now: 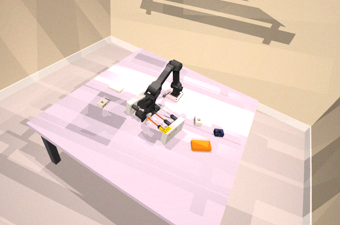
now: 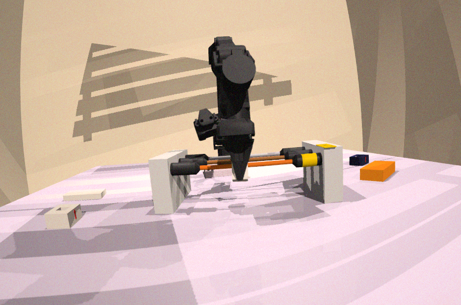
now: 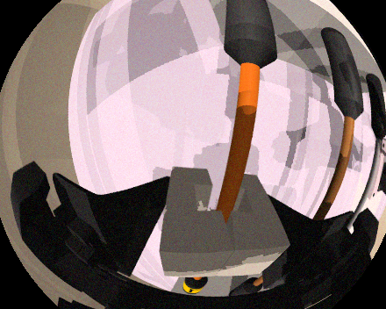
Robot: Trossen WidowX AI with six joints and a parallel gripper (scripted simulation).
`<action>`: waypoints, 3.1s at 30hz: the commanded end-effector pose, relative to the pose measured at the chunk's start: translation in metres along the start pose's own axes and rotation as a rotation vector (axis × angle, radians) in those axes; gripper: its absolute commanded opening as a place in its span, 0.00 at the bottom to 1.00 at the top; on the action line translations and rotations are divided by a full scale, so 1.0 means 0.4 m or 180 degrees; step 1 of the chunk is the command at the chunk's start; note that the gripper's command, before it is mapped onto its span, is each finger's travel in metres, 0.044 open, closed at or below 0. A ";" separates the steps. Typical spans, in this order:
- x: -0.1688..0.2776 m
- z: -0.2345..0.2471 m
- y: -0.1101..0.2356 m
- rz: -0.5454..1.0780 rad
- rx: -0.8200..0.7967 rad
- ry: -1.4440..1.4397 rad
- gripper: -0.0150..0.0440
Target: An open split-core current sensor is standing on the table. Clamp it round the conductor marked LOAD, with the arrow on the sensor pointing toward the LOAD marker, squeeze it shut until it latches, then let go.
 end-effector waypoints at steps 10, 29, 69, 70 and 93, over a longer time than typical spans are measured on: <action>0.000 -0.005 0.017 -0.0009 -0.0148 0.0004 0.25; 0.000 -0.005 0.017 -0.0009 -0.0148 0.0004 0.70; 0.000 -0.007 0.018 -0.0010 -0.0131 0.0005 0.27; 0.000 -0.007 0.018 -0.0010 -0.0131 0.0005 0.25; 0.000 -0.002 0.020 0.0019 0.0283 0.0005 0.25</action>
Point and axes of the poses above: the point midway between the two fingers, 35 mm back from their tips, its own y axis back along the fingers, its own z axis across the jaws, x = y × z, the point moved 5 cm from there along y, back along the fingers, and after that the axes turned 4 degrees about y, right-handed, at the moved point
